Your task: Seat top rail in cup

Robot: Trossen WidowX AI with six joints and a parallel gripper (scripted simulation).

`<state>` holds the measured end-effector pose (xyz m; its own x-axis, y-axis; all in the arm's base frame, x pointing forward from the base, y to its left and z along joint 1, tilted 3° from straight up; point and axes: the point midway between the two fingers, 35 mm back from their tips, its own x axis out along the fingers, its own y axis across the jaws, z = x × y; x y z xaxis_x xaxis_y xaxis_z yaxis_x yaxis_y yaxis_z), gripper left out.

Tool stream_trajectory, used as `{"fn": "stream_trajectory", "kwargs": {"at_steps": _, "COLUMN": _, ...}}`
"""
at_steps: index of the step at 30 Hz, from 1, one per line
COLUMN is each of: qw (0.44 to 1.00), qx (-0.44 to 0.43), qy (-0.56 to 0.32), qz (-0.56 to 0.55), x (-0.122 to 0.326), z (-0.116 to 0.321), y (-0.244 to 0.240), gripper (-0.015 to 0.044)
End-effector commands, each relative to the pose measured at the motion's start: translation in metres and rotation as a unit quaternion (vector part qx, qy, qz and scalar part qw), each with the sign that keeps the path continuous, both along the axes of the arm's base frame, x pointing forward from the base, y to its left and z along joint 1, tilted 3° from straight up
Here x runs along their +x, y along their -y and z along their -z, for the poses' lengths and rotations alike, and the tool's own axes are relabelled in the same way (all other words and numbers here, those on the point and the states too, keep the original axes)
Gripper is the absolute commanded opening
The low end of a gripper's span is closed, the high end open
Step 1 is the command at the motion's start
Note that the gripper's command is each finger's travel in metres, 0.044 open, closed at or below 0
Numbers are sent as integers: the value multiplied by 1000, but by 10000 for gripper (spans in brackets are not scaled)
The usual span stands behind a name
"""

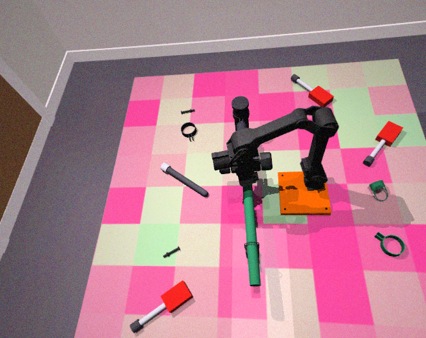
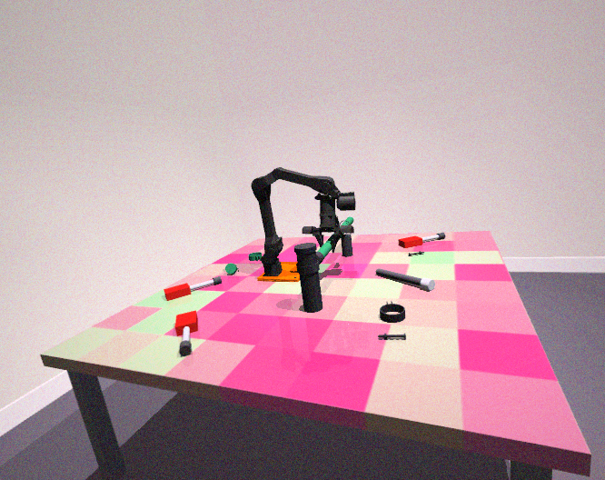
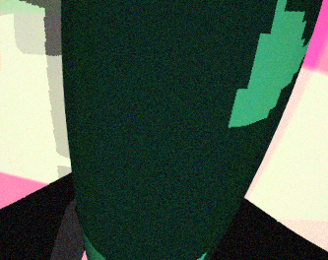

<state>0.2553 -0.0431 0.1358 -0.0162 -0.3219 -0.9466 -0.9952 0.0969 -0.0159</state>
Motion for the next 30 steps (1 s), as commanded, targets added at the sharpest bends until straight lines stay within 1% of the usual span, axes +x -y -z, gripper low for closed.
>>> {"fn": "stream_trajectory", "kwargs": {"at_steps": 1, "qw": 1000, "qx": 0, "qy": 0, "qz": 0, "x": 0, "z": 0, "y": 0, "gripper": 0}}
{"fn": "stream_trajectory", "kwargs": {"at_steps": 30, "qw": 1000, "qx": 0, "qy": -1, "qz": 0, "x": 7, "z": -13, "y": 6, "gripper": 0}}
